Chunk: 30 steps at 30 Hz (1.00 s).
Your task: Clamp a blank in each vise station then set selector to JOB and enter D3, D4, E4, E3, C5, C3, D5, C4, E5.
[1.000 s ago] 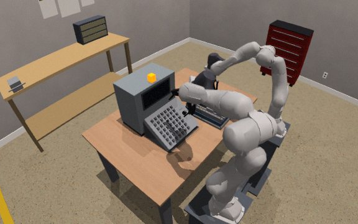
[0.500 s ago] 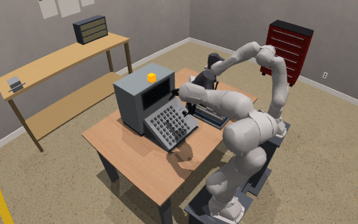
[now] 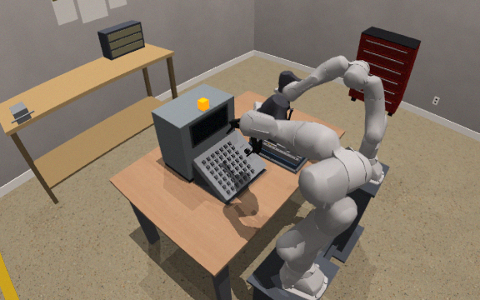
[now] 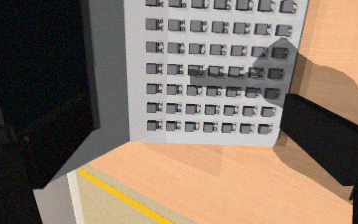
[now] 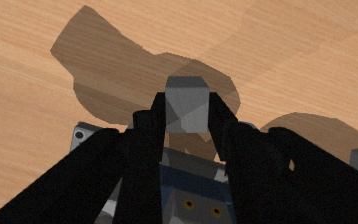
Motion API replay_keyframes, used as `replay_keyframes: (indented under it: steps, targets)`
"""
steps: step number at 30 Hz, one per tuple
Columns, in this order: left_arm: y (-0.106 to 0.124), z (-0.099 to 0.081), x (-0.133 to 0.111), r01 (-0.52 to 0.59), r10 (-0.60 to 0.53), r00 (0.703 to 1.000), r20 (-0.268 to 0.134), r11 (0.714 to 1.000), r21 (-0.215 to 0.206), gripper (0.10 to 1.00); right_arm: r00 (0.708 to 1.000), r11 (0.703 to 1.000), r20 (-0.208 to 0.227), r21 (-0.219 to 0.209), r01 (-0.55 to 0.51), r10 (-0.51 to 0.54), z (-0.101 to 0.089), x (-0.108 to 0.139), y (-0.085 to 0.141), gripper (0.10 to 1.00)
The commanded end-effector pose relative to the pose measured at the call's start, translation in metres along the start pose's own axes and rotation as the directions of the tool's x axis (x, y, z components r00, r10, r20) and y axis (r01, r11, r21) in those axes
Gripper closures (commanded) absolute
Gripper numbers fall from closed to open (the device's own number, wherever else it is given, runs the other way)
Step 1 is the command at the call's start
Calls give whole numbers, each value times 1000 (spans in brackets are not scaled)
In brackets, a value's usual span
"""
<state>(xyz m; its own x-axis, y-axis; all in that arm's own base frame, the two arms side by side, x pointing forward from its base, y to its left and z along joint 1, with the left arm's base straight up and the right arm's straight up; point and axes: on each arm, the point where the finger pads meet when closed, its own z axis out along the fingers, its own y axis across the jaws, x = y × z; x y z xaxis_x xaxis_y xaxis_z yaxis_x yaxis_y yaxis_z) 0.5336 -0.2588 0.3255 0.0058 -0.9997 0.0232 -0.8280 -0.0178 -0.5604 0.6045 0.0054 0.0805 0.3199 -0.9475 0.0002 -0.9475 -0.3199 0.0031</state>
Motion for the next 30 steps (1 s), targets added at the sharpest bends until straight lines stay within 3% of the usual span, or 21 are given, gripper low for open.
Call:
replay_keyframes:
  steps: [1,8,10,13,15,18,30]
  targets:
    - [0,0,0,0,0,1000,0,1000,0,98,1000,1000,0,3,-3,3,-3,0,-1,999]
    - [0,0,0,0,0,1000,0,1000,0,98,1000,1000,0,3,-3,3,-3,0,-1,999]
    - [0,0,0,0,0,1000,0,1000,0,98,1000,1000,0,3,-3,3,-12,0,-1,999]
    - [0,0,0,0,0,1000,0,1000,0,98,1000,1000,0,3,-3,3,-80,0,0,999]
    - [0,0,0,0,0,1000,0,1000,0,98,1000,1000,0,3,-3,3,-108,0,-1,999]
    - [0,0,0,0,0,1000,0,1000,0,98,1000,1000,0,3,-3,3,-165,0,-1,999]
    - [0,0,0,0,0,1000,0,1000,0,98,1000,1000,0,3,13,-13,-168,-2,-1,999]
